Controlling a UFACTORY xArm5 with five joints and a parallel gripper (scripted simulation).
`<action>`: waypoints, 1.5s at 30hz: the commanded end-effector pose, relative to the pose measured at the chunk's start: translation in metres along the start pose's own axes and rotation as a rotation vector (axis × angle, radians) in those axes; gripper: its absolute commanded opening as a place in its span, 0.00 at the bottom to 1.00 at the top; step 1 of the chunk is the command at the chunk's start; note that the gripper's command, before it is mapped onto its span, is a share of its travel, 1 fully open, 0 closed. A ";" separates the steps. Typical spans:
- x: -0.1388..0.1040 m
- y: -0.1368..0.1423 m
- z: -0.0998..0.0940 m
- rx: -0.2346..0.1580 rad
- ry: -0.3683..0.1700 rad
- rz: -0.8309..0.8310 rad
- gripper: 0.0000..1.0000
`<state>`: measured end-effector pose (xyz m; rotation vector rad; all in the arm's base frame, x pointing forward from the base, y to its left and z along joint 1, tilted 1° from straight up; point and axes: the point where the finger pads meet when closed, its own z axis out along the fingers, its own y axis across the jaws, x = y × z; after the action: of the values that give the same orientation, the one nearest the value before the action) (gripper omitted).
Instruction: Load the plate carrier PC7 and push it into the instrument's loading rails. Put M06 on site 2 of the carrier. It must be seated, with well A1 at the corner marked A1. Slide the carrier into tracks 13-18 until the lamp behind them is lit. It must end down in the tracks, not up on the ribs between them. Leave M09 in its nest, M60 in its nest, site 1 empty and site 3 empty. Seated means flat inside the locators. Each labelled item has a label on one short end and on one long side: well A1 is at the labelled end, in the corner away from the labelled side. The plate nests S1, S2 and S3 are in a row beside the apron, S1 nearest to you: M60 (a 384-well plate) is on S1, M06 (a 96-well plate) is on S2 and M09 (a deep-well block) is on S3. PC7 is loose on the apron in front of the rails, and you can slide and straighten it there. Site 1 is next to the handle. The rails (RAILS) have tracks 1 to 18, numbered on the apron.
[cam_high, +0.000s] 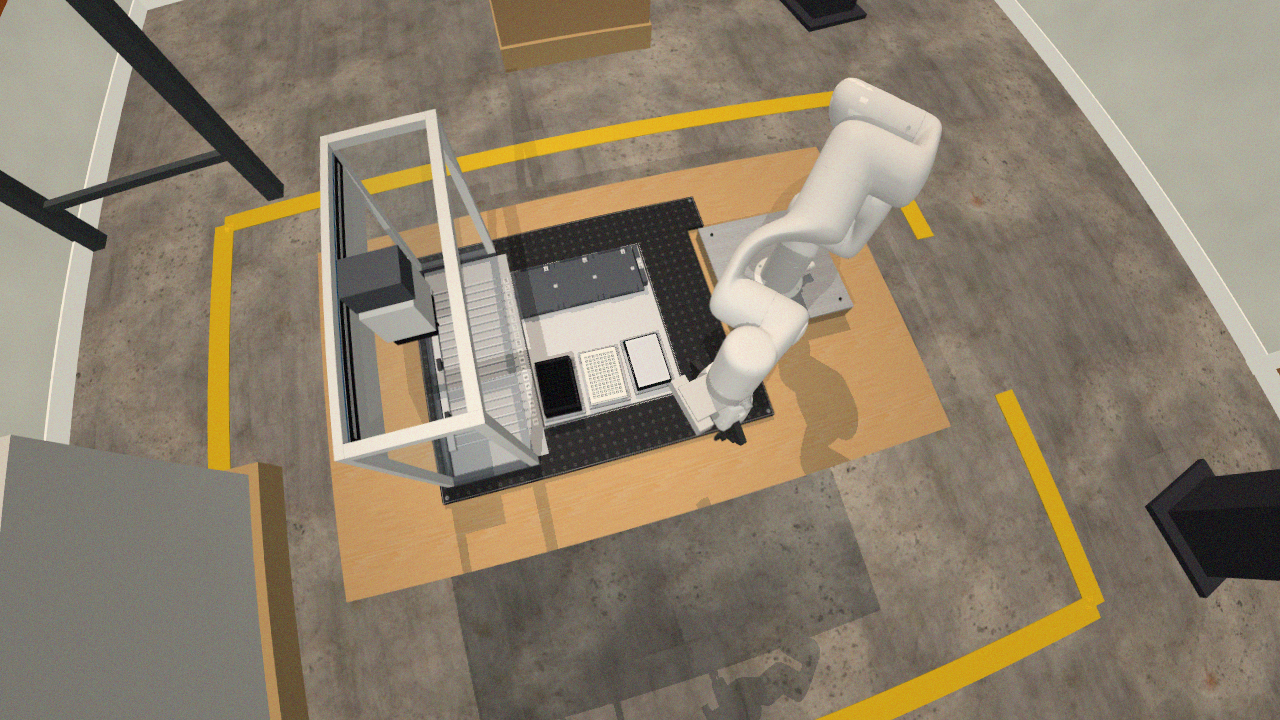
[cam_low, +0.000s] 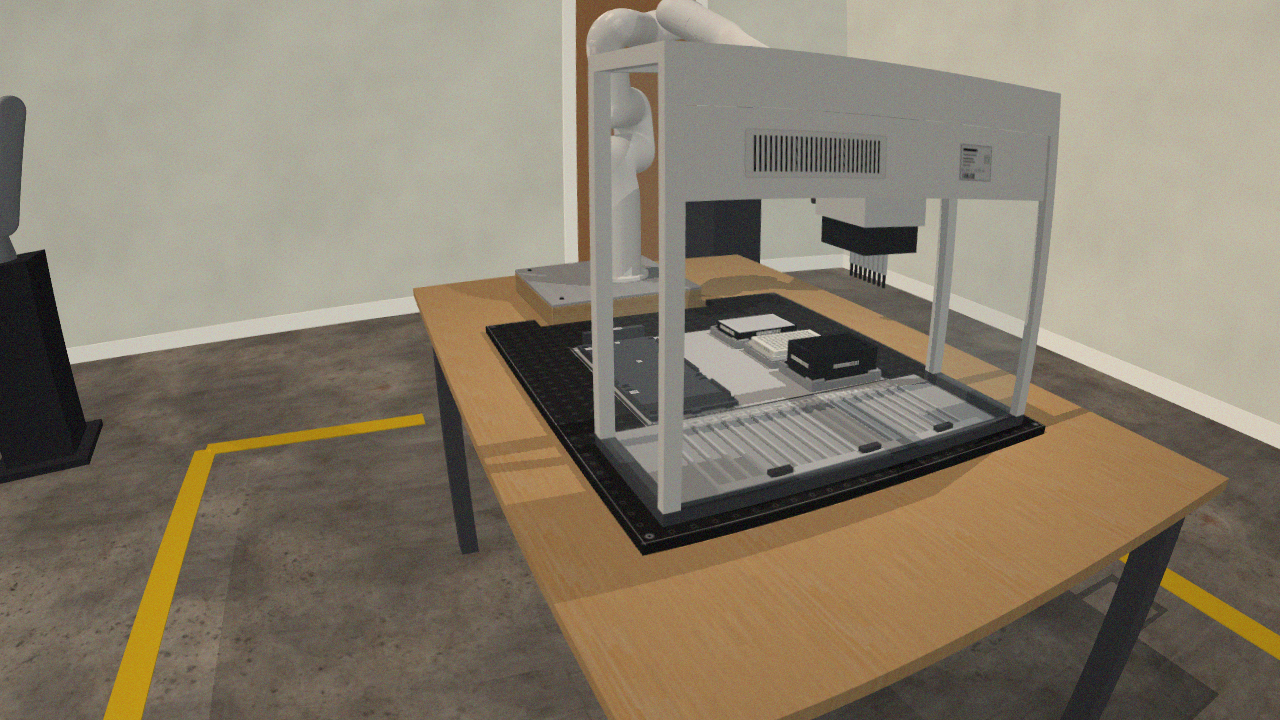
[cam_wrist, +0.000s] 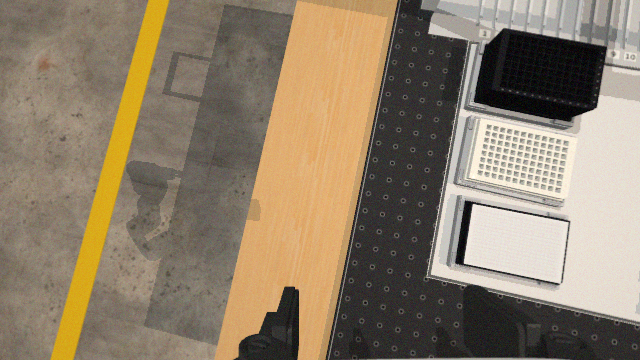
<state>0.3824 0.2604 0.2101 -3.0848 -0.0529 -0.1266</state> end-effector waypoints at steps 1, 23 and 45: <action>0.007 0.016 -0.005 -0.008 -0.007 0.003 1.00; 0.027 0.105 -0.021 -0.033 -0.026 0.013 1.00; 0.027 0.190 -0.039 -0.049 -0.051 0.023 1.00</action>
<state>0.4128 0.0810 0.2375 -3.1360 -0.0163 -0.0430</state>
